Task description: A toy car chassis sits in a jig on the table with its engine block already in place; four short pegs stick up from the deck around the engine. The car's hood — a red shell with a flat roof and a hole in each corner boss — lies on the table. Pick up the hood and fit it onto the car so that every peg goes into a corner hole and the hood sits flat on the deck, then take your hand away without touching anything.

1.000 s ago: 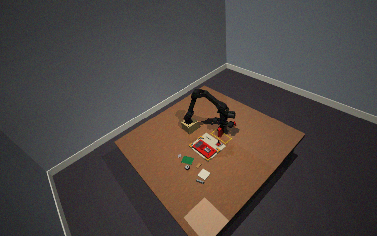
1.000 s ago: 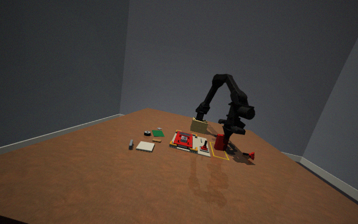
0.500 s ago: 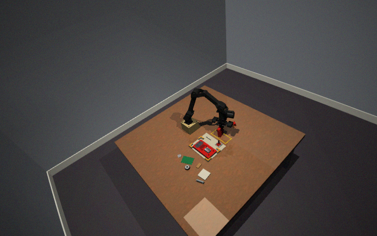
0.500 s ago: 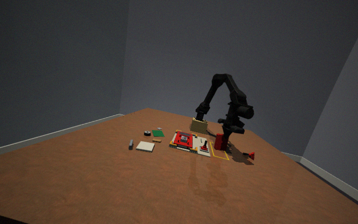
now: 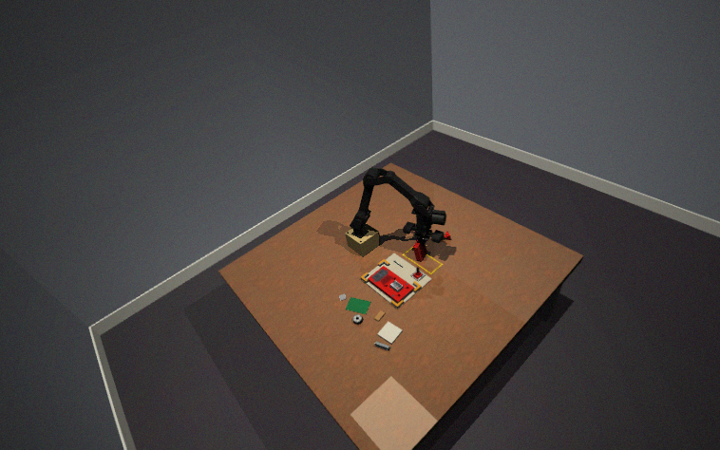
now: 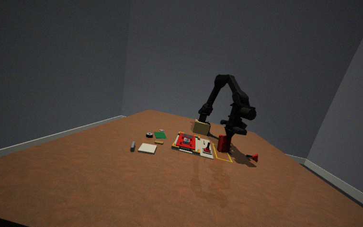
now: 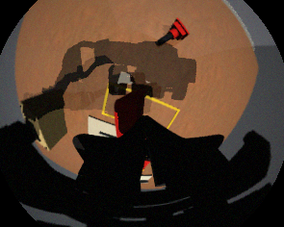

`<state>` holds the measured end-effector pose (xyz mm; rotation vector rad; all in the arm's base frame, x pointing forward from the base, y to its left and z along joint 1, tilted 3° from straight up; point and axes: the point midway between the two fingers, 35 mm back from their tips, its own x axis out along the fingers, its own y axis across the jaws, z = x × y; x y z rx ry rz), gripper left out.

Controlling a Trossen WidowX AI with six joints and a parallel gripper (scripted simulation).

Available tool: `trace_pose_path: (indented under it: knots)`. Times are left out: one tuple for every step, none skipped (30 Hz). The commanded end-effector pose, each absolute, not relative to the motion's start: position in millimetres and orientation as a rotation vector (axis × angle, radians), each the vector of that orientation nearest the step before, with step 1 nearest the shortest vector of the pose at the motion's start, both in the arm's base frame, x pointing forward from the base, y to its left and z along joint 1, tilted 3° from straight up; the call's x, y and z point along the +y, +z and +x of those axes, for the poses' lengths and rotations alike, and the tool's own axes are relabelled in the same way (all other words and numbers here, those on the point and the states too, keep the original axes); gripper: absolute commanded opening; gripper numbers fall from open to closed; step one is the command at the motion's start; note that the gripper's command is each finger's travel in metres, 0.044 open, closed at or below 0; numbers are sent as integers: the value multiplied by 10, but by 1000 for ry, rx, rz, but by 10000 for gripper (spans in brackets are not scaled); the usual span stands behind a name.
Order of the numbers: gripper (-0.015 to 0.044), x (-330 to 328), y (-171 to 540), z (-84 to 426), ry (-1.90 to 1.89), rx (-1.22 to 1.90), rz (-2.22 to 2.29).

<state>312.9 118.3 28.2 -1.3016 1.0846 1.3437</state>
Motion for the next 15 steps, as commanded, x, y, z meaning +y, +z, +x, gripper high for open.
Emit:
trace_pose_path:
  knots:
    - [0,1186,277,3094,1344,1086,-1293]
    - [0,1185,276,3088,1344,1086,-1293]
    - [0,1184,276,3083,1344,1086,-1293]
    - [0,1183,276,3077,1344,1086,-1293]
    - [0,1182,276,3072,1344,1086,-1293]
    - [0,1182,276,3067,1344,1086,-1293]
    - [0,1181,276,3061,1344,1086,-1293]
    - [0,1180,276,3056,1344,1086,-1293]
    - [0,1179,276,3050,1344,1086,-1293]
    - [0,1178,275,3045,1344,1086,-1293]
    - [0,1177,275,3039,1344,1086,-1293]
    - [0,1176,275,3034,1344,1086,-1293]
    - [0,1175,275,3028,1344,1086,-1293]
    - [0,1174,275,3023,1344,1086,-1293]
    - [0,1174,275,3017,1344,1086,-1293]
